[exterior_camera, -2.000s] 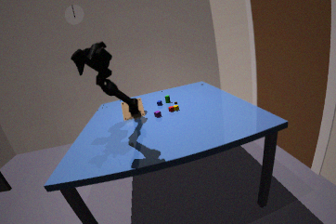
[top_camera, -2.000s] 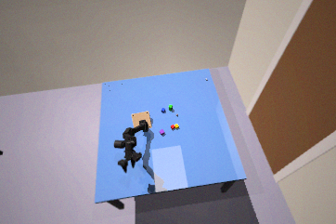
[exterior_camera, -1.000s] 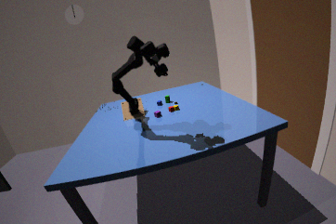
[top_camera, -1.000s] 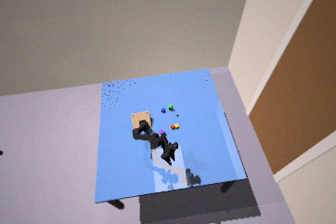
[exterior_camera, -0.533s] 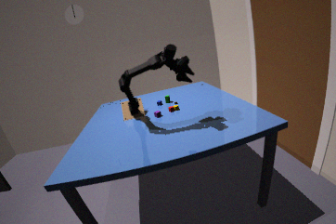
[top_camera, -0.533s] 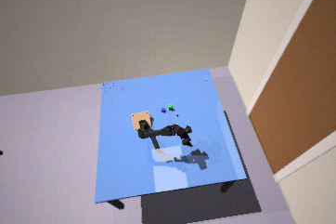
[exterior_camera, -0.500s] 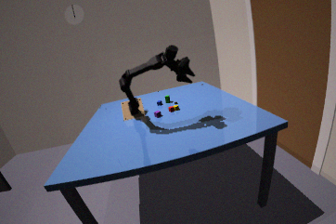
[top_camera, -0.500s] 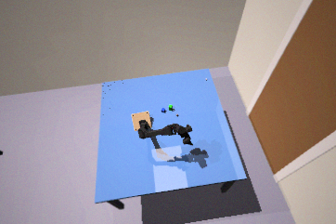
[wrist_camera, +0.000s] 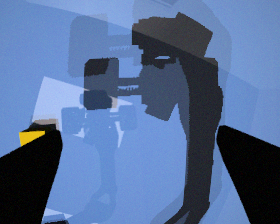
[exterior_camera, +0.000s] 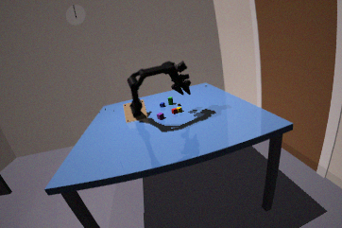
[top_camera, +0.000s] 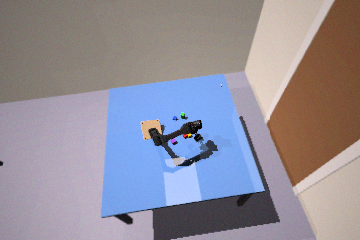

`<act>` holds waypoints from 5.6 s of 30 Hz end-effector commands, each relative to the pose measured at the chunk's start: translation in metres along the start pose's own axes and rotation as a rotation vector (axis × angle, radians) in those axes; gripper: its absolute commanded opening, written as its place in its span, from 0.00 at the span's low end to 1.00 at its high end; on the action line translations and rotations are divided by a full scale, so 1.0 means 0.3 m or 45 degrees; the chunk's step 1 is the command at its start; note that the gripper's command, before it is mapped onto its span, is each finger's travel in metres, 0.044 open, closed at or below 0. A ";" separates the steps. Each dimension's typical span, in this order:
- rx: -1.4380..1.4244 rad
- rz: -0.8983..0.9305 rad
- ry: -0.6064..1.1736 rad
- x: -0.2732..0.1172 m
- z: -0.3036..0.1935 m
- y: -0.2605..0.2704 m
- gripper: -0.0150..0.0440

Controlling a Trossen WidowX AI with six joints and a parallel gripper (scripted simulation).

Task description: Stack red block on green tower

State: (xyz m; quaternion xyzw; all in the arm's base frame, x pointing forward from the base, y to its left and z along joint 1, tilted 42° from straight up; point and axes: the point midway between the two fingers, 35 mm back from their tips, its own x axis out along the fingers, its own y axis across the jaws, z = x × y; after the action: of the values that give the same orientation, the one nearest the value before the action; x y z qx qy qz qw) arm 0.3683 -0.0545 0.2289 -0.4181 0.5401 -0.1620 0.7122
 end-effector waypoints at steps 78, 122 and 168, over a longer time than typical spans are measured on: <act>-0.022 0.234 0.435 0.304 -0.308 0.425 0.73; -0.023 0.241 0.435 -0.061 -0.175 0.359 0.25; -0.017 0.254 0.428 -0.096 0.117 1.034 0.25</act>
State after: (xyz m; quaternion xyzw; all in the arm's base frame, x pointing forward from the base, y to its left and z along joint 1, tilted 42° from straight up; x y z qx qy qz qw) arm 0.3192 0.1605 0.0131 -0.3417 0.6923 -0.1517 0.6172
